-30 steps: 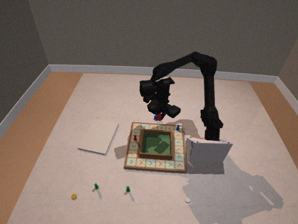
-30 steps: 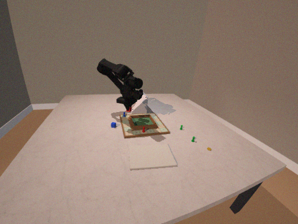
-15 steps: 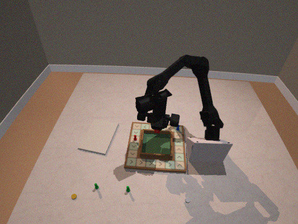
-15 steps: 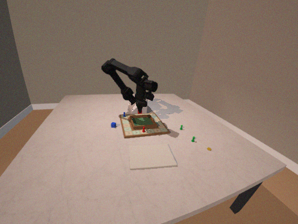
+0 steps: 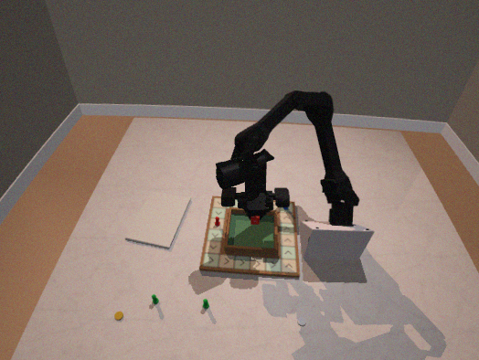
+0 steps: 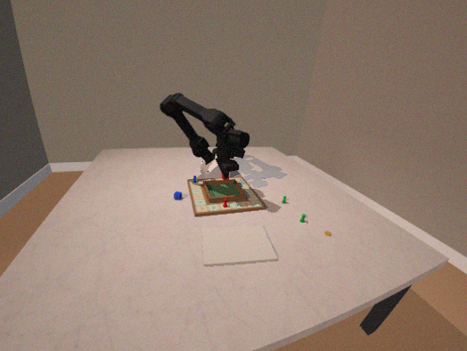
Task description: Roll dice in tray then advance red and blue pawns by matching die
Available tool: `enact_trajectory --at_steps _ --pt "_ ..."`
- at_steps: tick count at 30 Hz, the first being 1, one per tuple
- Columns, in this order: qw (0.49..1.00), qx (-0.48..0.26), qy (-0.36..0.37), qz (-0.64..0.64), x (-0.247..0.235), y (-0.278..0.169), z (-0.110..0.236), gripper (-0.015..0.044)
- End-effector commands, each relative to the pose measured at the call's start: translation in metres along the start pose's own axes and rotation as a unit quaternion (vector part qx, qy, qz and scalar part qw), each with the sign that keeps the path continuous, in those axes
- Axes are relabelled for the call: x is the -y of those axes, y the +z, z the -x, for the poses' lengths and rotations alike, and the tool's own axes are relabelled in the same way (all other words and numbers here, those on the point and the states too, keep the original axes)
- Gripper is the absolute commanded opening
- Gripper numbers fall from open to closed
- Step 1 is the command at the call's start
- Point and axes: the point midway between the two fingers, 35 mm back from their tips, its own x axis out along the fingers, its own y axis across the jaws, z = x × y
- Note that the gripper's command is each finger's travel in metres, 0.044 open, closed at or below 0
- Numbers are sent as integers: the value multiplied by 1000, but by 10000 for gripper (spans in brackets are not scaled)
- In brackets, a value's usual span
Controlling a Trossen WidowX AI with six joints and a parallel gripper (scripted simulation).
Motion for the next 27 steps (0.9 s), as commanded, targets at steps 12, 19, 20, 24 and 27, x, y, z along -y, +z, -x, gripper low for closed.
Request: enact_trajectory --at_steps 12,19,20,24,27 --pt "973 231 22 5 -6 1 -9 0" --pt "942 335 -14 11 -6 1 -10 0" --pt "938 346 -20 11 -6 0 -9 0" --pt "935 354 -25 12 -3 -3 -3 0" --pt "935 354 -26 12 3 -18 20 0"
